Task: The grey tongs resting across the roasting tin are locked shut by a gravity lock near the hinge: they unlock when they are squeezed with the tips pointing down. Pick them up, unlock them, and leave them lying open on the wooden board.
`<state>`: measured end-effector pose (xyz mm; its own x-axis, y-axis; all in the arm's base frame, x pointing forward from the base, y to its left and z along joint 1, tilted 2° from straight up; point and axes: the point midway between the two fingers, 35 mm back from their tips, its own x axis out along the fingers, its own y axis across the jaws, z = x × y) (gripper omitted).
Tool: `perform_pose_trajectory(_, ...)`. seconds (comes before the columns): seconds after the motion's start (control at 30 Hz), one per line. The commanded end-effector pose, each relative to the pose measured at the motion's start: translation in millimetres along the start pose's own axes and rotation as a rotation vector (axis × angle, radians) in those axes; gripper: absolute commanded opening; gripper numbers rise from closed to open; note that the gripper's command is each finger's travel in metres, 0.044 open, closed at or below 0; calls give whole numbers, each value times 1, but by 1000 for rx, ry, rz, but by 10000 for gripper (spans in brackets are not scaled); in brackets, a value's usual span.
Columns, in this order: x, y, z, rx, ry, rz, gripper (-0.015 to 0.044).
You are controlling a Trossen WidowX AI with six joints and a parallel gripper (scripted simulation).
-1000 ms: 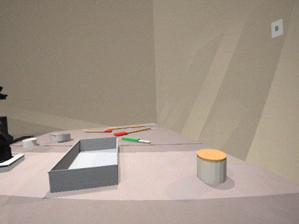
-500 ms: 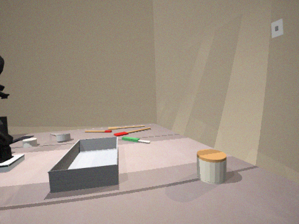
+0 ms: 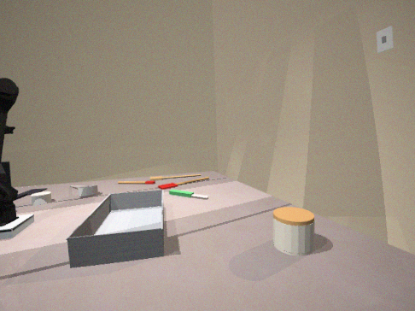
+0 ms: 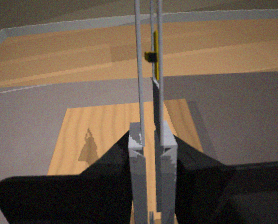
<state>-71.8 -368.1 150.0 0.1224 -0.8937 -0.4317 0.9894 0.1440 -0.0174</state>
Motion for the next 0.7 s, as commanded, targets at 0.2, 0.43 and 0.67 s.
perform_pose_trajectory(0.2, -13, 5, 1, -27, -92, 4, -150)
perform_pose_trajectory(0.43, -13, 5, 1, -27, -92, 4, -150)
perform_pose_trajectory(0.67, -13, 5, 1, -27, -92, 4, -150)
